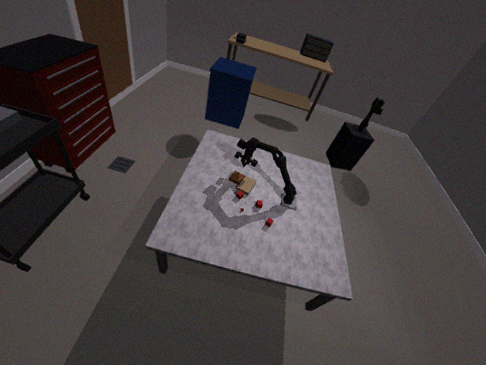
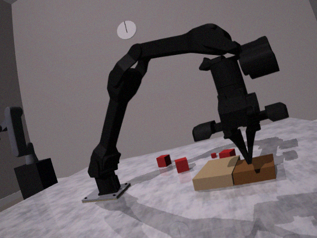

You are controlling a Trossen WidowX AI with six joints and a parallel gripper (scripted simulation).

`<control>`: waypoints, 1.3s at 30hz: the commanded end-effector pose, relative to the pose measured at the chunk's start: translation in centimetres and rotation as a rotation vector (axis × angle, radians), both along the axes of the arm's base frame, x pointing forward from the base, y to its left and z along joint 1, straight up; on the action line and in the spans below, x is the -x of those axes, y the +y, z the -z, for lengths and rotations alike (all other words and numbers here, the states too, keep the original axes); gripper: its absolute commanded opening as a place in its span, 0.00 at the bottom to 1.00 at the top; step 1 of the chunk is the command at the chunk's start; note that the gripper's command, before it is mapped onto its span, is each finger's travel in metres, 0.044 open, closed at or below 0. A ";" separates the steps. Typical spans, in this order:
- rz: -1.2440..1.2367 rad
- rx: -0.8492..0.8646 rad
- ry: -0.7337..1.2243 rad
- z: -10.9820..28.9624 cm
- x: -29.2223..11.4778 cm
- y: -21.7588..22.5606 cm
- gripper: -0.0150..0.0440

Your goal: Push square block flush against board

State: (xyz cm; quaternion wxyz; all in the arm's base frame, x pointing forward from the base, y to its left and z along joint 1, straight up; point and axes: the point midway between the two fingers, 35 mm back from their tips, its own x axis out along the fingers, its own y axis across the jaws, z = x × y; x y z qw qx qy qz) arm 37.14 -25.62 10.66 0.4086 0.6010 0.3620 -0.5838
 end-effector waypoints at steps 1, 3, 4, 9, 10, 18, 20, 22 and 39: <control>-0.117 -0.004 0.017 0.2 0.4 1.6 0.25; -0.187 -0.002 0.020 0.0 0.7 2.5 0.25; -0.221 -0.001 0.021 -0.1 0.9 3.0 0.25; -0.395 0.004 0.028 -0.4 1.7 5.1 0.25; -0.430 0.005 0.029 -0.4 1.9 5.5 0.25; -0.708 0.013 0.039 -0.5 3.7 8.9 0.25; -0.778 0.015 0.042 -0.5 4.3 9.7 0.25; -0.847 0.017 0.044 -0.5 4.8 10.5 0.25; -1.439 0.033 0.060 1.0 10.5 16.7 0.25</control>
